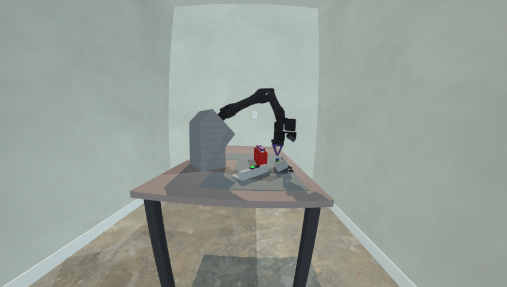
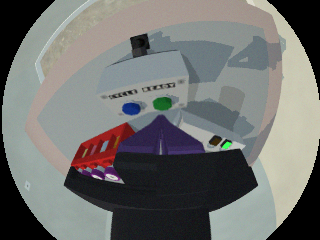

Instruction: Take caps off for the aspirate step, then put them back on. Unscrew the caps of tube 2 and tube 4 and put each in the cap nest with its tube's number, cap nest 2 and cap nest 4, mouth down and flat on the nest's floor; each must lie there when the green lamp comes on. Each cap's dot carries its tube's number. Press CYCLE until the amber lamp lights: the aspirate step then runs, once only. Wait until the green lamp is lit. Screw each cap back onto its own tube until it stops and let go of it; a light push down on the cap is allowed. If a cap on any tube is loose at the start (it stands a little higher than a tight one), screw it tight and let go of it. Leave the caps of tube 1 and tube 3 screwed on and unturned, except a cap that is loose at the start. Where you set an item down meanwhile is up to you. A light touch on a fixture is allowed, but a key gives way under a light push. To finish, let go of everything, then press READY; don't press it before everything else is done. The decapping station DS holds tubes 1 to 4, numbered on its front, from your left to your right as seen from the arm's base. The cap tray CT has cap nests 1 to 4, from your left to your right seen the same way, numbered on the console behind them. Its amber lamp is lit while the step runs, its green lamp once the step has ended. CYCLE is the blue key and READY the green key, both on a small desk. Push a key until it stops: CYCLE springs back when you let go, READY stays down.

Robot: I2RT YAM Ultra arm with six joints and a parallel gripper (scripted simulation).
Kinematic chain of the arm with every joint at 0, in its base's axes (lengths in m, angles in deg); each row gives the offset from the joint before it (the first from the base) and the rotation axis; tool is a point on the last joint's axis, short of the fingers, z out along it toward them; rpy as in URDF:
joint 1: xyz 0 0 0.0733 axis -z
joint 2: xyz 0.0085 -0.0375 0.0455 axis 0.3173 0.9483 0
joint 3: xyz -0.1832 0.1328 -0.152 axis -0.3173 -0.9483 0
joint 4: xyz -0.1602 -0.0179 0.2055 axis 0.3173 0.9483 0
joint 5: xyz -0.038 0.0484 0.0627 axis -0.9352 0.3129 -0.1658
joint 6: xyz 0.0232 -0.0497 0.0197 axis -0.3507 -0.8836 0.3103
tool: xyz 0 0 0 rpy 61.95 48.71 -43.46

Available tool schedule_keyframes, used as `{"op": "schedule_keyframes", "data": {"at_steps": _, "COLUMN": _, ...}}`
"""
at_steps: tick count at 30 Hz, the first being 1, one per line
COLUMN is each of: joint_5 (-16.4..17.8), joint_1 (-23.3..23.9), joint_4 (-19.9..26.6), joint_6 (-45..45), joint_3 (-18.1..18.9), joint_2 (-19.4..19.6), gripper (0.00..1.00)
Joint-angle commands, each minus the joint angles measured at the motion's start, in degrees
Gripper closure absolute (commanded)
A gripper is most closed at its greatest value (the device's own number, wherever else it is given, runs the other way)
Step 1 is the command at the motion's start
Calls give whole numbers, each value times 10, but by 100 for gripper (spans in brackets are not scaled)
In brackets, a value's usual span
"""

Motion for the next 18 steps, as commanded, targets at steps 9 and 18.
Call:
{"op": "schedule_keyframes", "data": {"at_steps": 9, "joint_5": -2, "joint_1": 2, "joint_4": -21, "joint_6": 11, "joint_3": 6, "joint_2": 12, "gripper": 100}}
{"op": "schedule_keyframes", "data": {"at_steps": 18, "joint_5": -4, "joint_1": -3, "joint_4": -31, "joint_6": 17, "joint_3": 6, "joint_2": 19, "gripper": 100}}
